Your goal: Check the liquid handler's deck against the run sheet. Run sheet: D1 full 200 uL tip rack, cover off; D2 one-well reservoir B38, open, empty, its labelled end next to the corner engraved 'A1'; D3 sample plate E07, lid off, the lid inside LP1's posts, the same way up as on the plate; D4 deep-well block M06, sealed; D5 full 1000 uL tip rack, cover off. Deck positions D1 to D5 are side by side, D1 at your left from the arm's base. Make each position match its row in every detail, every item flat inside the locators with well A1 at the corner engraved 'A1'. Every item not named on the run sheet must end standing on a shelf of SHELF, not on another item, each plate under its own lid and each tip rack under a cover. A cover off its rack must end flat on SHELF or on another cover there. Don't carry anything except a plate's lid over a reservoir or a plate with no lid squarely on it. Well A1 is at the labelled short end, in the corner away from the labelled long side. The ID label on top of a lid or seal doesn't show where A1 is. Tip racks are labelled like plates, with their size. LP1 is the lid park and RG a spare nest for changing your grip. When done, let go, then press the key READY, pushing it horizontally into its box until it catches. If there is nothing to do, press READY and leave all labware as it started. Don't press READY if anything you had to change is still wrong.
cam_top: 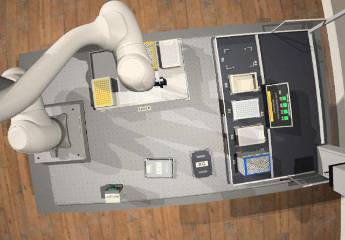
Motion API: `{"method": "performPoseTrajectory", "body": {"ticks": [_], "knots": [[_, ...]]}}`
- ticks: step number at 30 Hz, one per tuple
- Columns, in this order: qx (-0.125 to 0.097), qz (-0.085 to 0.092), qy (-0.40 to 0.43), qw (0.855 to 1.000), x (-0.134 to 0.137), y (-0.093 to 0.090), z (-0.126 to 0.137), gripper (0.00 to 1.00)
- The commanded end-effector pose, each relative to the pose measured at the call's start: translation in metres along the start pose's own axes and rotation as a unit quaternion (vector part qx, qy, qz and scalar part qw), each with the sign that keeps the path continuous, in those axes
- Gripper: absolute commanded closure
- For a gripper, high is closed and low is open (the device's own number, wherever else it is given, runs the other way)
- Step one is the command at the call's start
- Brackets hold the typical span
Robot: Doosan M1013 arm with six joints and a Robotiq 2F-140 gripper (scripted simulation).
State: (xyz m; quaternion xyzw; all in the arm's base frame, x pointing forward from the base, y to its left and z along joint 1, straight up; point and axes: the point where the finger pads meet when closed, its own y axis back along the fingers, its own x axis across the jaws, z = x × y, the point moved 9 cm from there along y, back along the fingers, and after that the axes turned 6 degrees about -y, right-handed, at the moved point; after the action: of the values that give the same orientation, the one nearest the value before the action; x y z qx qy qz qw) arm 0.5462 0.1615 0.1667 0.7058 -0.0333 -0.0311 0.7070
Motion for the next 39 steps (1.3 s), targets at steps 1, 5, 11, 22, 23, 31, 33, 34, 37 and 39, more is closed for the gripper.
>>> {"method": "performPoseTrajectory", "body": {"ticks": [1,5,11,22,23,31,33,34,37,39], "knots": [[0.0,0.0,0.0,1.0,0.0,0.001,0.0,0.33],[0.0,0.0,0.0,1.0,0.0,0.001,0.0,0.33],[0.0,0.0,0.0,1.0,0.0,0.001,0.0,0.33],[0.0,0.0,0.0,1.0,0.0,0.001,0.0,0.33],[0.0,0.0,0.0,1.0,0.0,0.001,0.0,0.33],[0.0,0.001,0.0,1.0,0.0,0.006,0.0,0.33],[0.0,0.001,0.0,1.0,0.0,0.009,0.0,0.33],[0.0,0.001,0.0,1.0,0.0,0.011,0.0,0.33],[0.0,0.001,0.0,1.0,0.0,0.012,0.0,0.33],[0.0,0.001,0.0,1.0,0.0,0.016,0.0,0.33]]}}
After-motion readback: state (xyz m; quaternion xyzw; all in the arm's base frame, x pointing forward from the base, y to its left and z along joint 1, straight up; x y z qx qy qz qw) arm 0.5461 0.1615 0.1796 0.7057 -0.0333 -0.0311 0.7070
